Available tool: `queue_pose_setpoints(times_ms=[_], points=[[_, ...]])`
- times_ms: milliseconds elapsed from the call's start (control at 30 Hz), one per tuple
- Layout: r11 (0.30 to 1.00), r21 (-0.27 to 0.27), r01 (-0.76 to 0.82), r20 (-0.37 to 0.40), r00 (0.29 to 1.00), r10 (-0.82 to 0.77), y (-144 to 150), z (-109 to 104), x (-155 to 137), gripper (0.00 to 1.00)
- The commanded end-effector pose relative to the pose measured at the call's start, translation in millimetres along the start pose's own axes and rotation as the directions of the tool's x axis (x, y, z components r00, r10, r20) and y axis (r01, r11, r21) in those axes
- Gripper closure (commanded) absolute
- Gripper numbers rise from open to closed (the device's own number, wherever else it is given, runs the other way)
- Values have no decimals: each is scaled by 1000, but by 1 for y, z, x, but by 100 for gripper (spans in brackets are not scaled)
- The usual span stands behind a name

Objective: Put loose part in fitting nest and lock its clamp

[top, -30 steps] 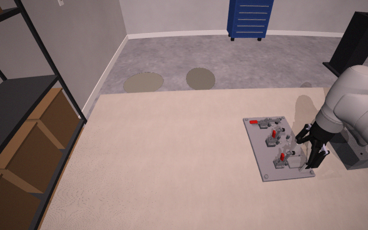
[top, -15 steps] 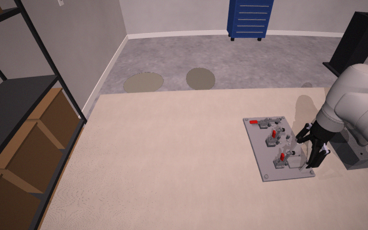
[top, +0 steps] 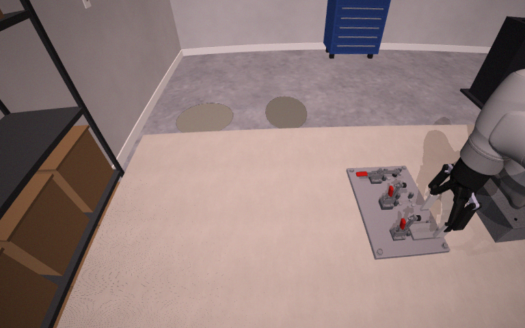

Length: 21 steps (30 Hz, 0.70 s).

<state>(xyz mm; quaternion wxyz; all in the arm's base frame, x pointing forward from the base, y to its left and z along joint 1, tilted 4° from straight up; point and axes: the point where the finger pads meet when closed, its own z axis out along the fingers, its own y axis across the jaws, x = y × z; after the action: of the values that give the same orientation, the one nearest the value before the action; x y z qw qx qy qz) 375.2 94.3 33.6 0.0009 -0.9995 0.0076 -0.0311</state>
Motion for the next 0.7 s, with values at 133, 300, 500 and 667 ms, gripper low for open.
queue_pose_setpoints(times_ms=[133,300,500,667], points=[[1000,0,0,0,1000,0,0,-10,0,38],[1000,0,0,0,1000,0,0,-12,0,38],[1000,0,0,0,1000,0,0,-12,0,38],[1000,0,0,0,1000,0,0,-12,0,38]])
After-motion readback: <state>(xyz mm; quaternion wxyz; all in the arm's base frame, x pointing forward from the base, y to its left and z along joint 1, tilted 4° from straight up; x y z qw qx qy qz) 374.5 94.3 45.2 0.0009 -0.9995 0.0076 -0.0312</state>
